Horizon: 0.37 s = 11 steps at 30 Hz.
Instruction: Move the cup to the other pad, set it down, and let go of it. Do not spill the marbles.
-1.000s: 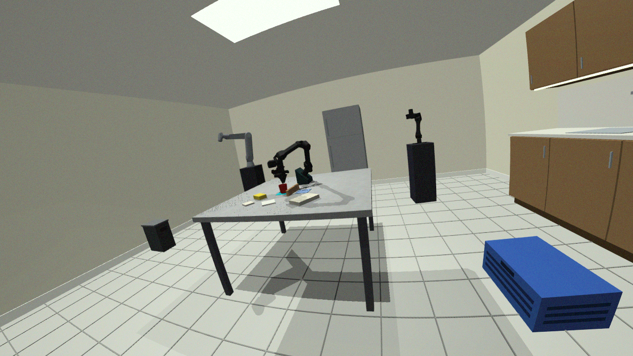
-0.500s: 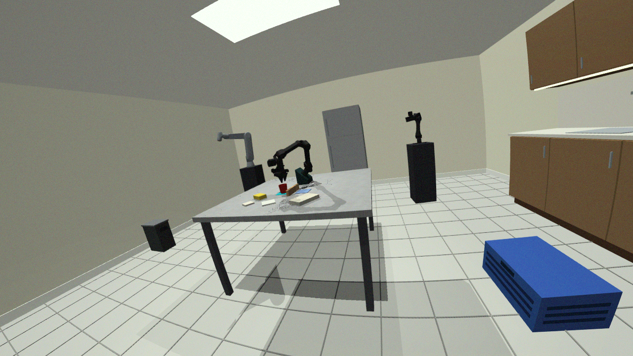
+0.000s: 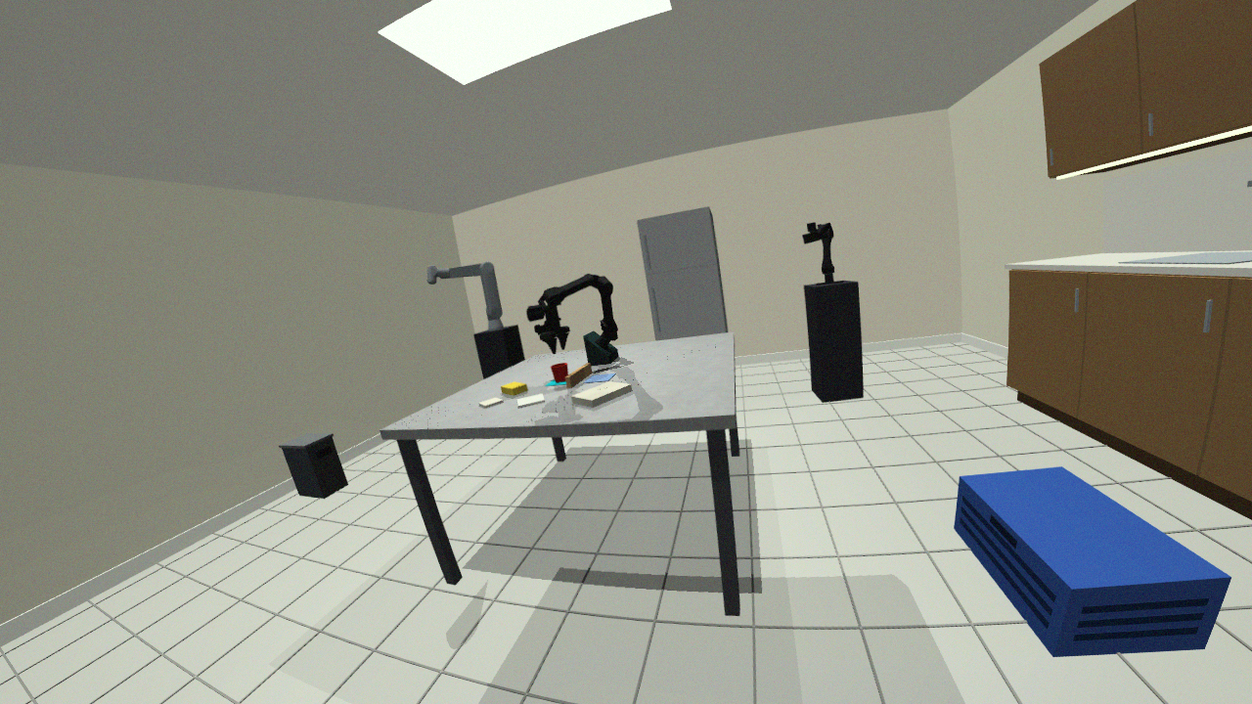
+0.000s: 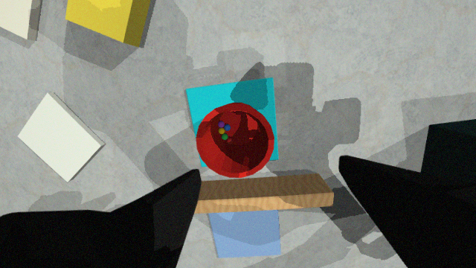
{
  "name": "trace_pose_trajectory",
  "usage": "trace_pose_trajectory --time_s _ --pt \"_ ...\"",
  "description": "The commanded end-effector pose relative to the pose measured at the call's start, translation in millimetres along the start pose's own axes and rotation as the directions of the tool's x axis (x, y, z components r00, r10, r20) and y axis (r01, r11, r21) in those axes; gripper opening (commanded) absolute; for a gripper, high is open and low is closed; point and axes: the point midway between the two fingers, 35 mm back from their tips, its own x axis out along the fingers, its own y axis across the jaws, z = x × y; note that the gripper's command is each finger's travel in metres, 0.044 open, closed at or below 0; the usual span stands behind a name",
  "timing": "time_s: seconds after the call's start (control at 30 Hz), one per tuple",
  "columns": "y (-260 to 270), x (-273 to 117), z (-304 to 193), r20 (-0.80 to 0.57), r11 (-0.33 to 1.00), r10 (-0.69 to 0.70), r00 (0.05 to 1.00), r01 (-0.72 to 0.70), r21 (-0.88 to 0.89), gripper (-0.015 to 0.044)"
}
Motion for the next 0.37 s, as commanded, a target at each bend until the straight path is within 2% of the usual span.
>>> trace_pose_trajectory --time_s 0.0,0.13,0.33 --pt "0.4 -14.2 0.2 0.006 1.0 -0.002 1.0 0.002 -0.007 0.044" --pt "0.0 -25.7 -0.4 0.006 1.0 -0.002 1.0 0.002 -0.008 0.044" --pt "0.1 -21.9 -0.1 0.003 1.0 0.002 1.0 -0.002 -0.002 0.044"
